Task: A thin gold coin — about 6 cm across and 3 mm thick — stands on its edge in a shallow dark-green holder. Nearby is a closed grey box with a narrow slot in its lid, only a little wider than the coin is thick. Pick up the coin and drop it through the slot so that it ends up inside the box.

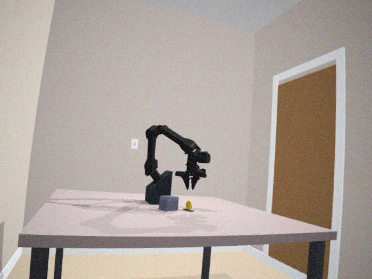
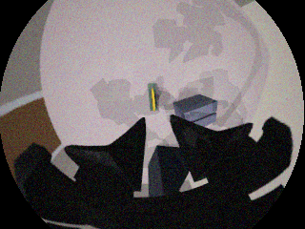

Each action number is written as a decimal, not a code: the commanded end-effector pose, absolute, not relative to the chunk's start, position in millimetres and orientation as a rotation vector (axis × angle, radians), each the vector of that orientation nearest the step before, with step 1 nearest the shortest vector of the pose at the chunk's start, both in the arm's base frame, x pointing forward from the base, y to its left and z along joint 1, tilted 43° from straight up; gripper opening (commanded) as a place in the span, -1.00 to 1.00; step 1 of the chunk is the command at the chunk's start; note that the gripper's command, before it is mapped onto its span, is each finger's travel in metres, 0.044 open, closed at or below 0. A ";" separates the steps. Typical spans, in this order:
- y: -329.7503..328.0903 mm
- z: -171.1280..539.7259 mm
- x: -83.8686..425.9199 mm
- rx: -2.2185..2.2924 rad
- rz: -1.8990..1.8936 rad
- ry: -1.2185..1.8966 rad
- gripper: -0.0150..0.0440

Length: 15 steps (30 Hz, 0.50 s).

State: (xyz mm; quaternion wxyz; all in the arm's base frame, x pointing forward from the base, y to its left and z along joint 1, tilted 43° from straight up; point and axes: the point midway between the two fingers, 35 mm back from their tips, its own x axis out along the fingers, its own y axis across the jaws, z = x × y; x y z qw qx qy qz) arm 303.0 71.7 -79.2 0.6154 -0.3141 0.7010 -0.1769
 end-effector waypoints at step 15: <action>35.9 -117.2 301.3 -0.738 -0.415 1.616 0.05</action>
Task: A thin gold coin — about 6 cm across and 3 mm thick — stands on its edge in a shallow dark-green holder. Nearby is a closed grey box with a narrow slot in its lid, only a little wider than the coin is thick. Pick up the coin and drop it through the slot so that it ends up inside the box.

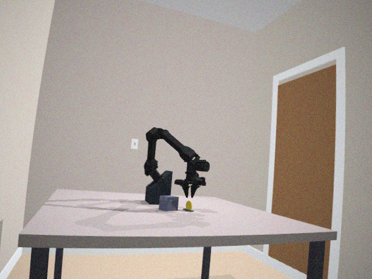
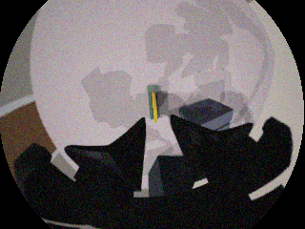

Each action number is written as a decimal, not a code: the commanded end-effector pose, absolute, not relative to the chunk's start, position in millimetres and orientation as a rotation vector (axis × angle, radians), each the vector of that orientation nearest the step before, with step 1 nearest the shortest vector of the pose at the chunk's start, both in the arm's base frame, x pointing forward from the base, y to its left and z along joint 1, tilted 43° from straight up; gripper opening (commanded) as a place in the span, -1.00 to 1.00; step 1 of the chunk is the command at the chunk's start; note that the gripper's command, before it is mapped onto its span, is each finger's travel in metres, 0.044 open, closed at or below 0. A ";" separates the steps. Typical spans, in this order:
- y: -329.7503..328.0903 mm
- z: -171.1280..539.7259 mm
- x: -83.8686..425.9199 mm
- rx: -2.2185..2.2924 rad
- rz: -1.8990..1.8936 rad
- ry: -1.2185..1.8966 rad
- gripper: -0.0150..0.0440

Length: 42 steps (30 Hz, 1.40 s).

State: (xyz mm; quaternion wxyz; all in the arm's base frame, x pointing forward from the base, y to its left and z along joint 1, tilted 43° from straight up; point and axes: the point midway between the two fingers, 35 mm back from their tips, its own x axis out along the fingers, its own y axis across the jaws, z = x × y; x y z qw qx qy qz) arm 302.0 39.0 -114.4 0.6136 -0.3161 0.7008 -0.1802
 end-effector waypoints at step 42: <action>-4.1 -161.8 297.9 -0.740 -0.418 1.616 -0.21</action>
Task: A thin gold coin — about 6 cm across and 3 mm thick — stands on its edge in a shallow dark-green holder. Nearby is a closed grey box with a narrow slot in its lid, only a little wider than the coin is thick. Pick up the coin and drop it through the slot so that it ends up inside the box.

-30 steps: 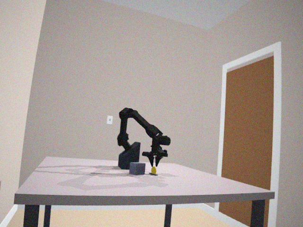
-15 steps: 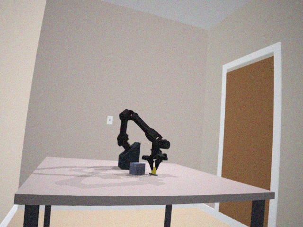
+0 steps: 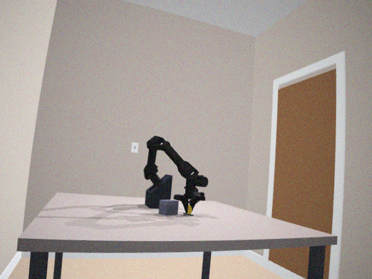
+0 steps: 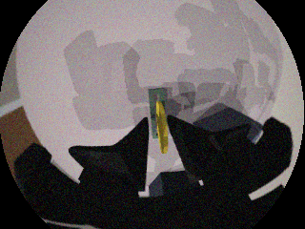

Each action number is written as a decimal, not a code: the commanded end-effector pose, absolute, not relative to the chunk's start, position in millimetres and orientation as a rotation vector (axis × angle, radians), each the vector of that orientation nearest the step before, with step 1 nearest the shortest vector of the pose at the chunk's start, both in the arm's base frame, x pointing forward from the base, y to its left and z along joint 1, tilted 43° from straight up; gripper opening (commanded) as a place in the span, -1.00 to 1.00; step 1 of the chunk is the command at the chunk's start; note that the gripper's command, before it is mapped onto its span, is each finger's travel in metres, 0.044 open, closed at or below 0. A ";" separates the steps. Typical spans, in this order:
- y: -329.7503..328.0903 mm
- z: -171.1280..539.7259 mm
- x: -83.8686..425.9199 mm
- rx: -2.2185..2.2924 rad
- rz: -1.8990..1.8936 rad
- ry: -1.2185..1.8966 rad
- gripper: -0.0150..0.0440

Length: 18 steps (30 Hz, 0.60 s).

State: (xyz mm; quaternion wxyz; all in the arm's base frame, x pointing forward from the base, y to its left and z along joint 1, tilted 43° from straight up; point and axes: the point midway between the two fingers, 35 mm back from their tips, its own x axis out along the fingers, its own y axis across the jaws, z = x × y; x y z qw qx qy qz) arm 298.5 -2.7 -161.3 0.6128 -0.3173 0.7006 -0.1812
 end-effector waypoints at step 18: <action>5.0 -158.7 302.1 -0.742 -0.381 1.605 -0.49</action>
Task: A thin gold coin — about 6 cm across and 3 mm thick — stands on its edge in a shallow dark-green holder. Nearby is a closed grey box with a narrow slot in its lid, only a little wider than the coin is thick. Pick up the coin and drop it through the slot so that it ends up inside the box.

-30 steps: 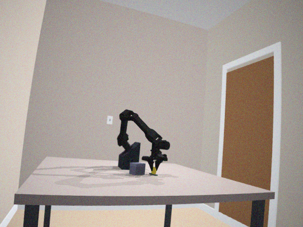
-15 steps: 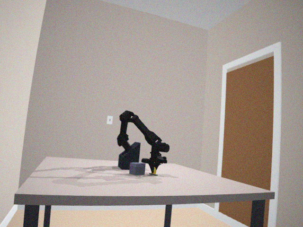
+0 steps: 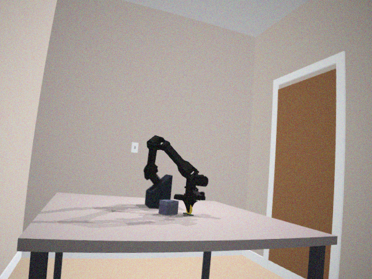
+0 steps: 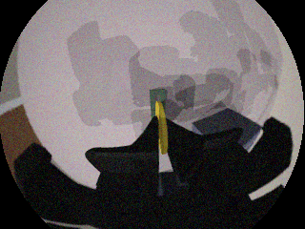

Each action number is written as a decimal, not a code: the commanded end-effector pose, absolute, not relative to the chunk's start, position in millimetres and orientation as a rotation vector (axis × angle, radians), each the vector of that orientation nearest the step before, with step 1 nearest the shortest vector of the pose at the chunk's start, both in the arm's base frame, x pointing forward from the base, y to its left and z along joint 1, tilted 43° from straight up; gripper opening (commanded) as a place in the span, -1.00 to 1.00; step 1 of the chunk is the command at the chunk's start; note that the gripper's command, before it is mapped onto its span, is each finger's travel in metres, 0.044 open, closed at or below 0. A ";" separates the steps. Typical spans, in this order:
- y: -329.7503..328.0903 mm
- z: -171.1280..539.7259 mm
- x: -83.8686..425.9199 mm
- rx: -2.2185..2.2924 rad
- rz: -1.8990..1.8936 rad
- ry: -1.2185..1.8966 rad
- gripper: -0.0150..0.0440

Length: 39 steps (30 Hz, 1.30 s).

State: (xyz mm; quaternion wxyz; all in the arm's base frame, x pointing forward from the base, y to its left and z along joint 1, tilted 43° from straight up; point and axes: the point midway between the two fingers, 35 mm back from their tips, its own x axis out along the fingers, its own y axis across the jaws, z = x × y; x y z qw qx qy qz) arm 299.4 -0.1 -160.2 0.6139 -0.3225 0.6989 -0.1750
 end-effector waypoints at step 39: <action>61.3 -91.8 302.5 -0.737 -0.414 1.616 -0.49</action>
